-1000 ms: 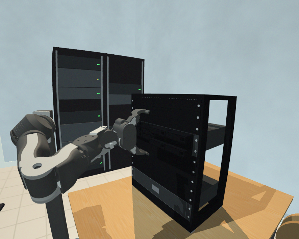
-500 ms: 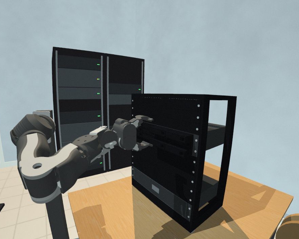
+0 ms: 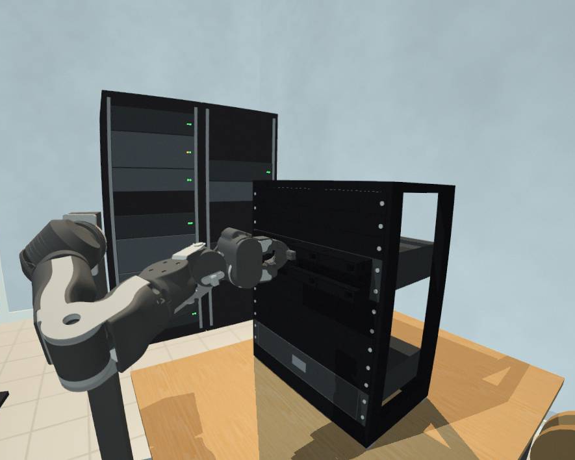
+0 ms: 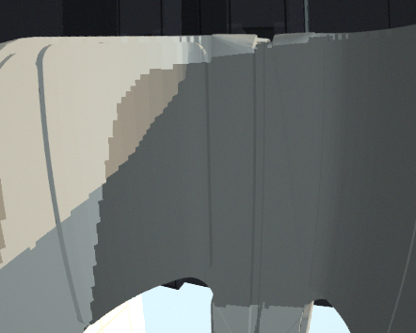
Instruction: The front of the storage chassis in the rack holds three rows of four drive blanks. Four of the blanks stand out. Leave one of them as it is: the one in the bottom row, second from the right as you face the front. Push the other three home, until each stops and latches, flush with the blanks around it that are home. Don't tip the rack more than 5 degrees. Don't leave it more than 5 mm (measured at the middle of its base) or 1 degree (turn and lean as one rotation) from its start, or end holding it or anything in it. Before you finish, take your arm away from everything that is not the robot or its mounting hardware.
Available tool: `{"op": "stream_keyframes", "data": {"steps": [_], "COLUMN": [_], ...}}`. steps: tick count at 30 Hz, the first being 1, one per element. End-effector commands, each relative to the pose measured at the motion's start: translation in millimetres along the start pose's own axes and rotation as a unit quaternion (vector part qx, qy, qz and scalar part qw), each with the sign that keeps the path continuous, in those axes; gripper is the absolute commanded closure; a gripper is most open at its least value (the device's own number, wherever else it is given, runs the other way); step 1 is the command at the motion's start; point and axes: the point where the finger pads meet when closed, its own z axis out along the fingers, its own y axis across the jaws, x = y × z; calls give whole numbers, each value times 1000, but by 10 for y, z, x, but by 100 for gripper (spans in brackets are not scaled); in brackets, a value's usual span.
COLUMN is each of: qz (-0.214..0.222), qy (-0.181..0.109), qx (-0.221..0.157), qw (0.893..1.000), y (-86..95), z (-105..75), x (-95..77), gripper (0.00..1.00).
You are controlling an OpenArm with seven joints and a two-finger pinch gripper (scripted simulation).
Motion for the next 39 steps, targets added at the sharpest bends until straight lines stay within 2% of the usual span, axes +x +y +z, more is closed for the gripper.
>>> {"op": "stream_keyframes", "data": {"steps": [1,16,19,24,26,29,36,39], "qz": [1,0,0,1,1,1,1,1], "qy": [2,3,3,2,2,3,1,1], "qx": [3,2,2,3,3,2,4,4], "qw": [1000,1000,1000,1000,1000,1000,1000,1000], "y": [-7,-14,-55,-187,-187,-245,-284,-285], "z": [2,7,38,138,138,181,222,336], "x": [11,36,147,450,450,615,682,682], "gripper": [100,100,100,100,100,100,100,100]}}
